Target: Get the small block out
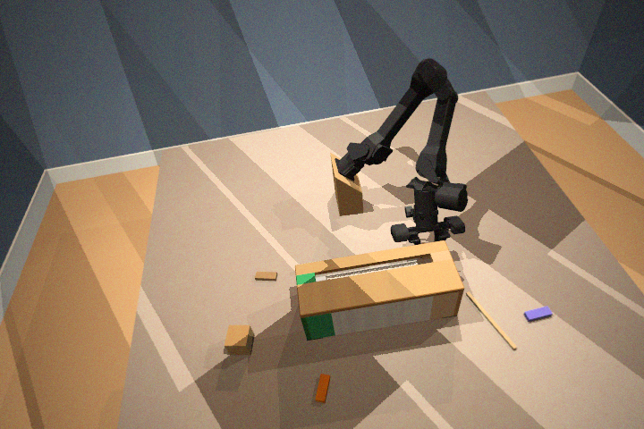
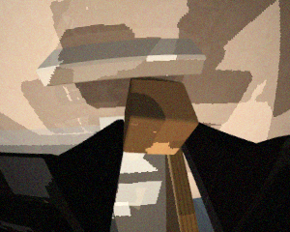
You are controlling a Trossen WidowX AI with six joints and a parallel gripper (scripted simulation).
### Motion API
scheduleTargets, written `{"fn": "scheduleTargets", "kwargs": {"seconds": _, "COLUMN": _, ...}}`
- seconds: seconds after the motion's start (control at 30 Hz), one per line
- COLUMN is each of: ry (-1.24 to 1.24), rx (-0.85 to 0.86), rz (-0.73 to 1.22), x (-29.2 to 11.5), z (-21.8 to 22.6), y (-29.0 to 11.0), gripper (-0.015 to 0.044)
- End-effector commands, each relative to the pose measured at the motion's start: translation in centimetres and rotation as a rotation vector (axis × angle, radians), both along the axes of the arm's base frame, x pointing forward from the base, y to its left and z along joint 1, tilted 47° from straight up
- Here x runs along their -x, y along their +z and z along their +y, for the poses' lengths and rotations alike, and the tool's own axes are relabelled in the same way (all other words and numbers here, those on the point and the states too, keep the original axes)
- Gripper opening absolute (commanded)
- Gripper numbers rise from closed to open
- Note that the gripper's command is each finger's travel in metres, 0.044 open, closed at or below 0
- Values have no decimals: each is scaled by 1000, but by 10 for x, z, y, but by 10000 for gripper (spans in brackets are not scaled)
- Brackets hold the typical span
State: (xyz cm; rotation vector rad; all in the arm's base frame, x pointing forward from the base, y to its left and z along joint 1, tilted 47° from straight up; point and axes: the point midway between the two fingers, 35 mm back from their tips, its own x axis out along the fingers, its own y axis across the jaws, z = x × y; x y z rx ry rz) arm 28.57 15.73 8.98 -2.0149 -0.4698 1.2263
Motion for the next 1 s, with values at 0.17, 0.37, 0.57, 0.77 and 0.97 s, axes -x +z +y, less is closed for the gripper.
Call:
{"fn": "scheduleTargets", "kwargs": {"seconds": 0.17, "ry": 26, "rx": 1, "rz": -16, "x": 3, "z": -28, "y": 31, "gripper": 0}}
{"fn": "scheduleTargets", "kwargs": {"seconds": 0.37, "ry": 12, "rx": -11, "rz": 2, "x": 4, "z": -31, "y": 33, "gripper": 0}}
{"fn": "scheduleTargets", "kwargs": {"seconds": 0.57, "ry": -127, "rx": -120, "rz": 166, "x": 7, "z": -37, "y": 31, "gripper": 0}}
{"fn": "scheduleTargets", "kwargs": {"seconds": 0.77, "ry": -273, "rx": -232, "rz": 334, "x": 9, "z": -44, "y": 29, "gripper": 0}}
{"fn": "scheduleTargets", "kwargs": {"seconds": 0.97, "ry": -420, "rx": -342, "rz": 502, "x": 12, "z": -50, "y": 28, "gripper": 0}}
